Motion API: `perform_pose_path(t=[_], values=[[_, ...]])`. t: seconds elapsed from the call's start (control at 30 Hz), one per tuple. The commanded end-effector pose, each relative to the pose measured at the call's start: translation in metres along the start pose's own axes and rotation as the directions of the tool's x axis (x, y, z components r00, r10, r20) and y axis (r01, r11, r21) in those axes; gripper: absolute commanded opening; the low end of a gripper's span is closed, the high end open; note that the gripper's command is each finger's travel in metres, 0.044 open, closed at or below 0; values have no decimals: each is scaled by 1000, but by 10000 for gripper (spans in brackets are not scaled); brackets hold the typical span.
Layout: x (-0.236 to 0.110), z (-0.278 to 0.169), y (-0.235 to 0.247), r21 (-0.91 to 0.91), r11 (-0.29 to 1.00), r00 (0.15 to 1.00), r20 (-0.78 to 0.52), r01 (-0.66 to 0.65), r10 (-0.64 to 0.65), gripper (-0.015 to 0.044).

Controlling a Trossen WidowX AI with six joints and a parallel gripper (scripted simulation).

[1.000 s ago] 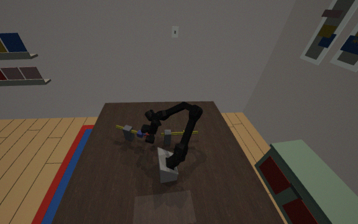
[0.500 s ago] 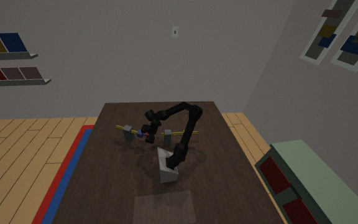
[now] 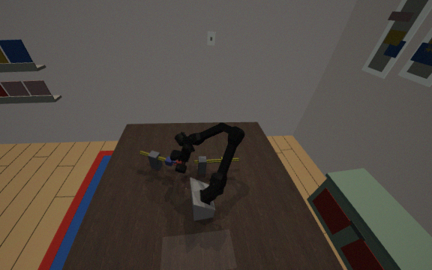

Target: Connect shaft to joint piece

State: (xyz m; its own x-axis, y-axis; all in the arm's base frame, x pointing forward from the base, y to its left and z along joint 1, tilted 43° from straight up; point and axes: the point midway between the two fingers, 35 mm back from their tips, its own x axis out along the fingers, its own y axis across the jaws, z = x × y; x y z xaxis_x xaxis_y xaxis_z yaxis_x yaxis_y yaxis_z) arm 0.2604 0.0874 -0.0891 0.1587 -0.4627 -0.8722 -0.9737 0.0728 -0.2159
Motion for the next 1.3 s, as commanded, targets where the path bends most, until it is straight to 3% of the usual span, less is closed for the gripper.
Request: perform_pose_path(t=[0.0, 0.13, 0.6, 0.93, 1.27], values=[[0, 0, 0, 0, 1000, 1000, 0, 0, 0, 440], [0, 1, 0, 2, 1000, 1000, -21, -7, 7, 440], [-26, 10, 0, -2, 1000, 897, -442, -3, 2, 440], [-28, 10, 2, 15, 1000, 898, -440, 2, 5, 440], [-59, 21, -2, 317, 939, 920, -393, 131, 4, 440]])
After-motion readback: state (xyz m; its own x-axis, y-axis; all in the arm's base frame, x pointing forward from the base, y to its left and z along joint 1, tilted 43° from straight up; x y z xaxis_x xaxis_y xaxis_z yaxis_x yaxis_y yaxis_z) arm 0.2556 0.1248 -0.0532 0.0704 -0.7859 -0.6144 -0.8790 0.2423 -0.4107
